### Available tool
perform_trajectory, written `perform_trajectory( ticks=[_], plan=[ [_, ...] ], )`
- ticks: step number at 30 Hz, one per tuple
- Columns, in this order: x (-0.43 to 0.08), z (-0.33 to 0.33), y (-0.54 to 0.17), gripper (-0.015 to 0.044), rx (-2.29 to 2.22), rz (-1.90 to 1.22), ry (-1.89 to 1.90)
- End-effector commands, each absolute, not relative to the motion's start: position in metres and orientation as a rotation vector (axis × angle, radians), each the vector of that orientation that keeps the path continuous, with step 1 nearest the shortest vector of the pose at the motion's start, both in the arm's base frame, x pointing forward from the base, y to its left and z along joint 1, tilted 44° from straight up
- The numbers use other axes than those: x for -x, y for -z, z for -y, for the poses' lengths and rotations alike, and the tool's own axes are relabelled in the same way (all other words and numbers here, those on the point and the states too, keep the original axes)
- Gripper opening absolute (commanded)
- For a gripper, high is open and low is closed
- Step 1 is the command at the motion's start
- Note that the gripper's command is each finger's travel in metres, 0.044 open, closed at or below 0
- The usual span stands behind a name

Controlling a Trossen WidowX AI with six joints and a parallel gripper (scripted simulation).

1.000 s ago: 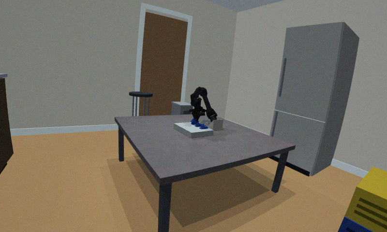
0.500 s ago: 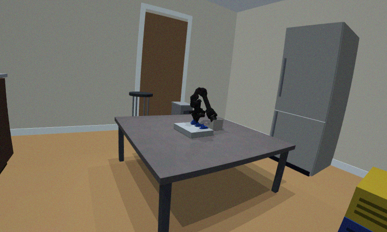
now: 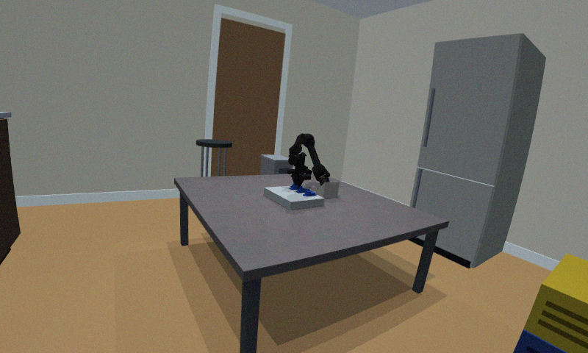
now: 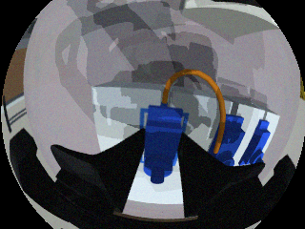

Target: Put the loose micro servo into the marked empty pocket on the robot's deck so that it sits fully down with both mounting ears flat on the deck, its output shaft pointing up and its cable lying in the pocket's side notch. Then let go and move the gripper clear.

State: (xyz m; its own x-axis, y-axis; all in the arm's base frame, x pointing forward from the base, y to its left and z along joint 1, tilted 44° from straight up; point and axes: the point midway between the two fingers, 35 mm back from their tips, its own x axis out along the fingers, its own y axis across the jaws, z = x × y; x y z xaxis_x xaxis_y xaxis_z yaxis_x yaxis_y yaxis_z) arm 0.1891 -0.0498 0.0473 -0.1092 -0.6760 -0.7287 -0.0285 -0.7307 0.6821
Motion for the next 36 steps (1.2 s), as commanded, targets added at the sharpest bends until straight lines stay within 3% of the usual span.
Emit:
perform_trajectory(
  ticks=[1,3,14,24,30,36],
  plan=[
    [-0.189,0.05,-0.047,0.0157,-1.713,0.77,1.89],
    [-0.189,0.05,-0.047,0.0187,-1.713,0.77,1.89],
    [-0.191,0.026,-0.073,0.0187,-1.713,0.768,1.891],
    [-0.255,0.008,-0.097,0.044,-1.716,0.767,1.888],
    [-0.303,-0.006,-0.112,0.044,-1.72,0.769,1.888],
    [-0.307,-0.016,-0.122,0.044,-1.733,0.741,1.873]
  ],
)
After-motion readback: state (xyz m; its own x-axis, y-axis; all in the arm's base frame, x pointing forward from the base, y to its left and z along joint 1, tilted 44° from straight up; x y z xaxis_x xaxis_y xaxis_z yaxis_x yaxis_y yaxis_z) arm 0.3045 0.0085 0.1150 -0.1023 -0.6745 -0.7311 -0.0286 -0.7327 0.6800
